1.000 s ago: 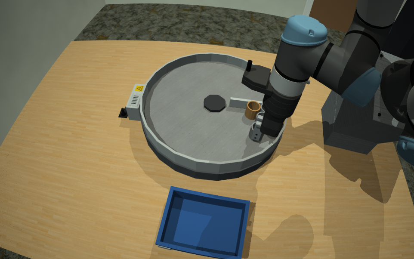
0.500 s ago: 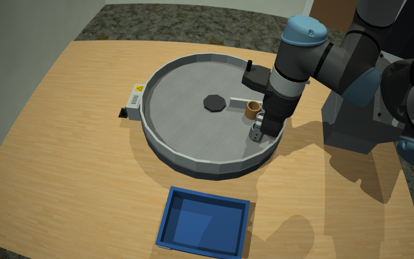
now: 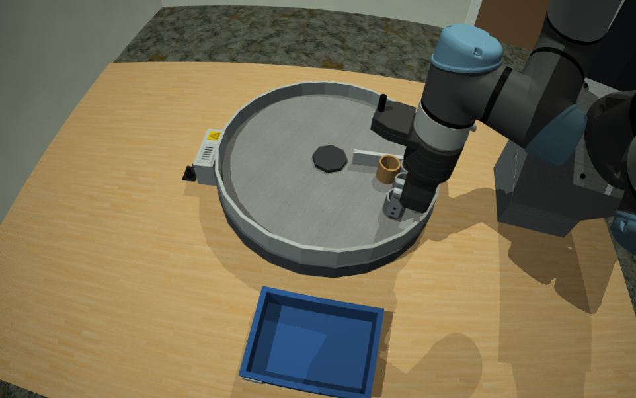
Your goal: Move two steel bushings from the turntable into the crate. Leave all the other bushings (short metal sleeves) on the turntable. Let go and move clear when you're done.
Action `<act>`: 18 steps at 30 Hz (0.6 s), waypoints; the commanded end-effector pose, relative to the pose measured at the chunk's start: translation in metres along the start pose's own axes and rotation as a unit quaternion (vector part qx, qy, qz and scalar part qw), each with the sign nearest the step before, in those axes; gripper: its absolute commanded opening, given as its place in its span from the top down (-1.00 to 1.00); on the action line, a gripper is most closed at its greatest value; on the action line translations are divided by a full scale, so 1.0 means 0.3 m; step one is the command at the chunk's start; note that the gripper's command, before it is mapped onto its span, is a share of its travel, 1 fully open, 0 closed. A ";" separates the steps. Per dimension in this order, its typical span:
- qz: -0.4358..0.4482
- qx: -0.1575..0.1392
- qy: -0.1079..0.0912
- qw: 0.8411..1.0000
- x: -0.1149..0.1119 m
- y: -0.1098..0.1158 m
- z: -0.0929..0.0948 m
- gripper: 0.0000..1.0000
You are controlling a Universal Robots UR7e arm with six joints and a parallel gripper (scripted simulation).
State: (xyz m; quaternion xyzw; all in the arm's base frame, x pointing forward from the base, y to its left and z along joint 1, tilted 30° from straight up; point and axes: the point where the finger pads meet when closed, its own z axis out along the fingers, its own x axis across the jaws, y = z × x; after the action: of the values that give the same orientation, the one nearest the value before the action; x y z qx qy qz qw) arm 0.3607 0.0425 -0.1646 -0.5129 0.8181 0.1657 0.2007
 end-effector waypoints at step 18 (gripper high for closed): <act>-0.001 0.002 0.000 1.000 0.000 -0.007 -0.040 1.00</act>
State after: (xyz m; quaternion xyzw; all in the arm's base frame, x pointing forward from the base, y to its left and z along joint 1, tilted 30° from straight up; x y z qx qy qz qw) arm 0.3610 0.0385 -0.1583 -0.5136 0.8177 0.1646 0.2014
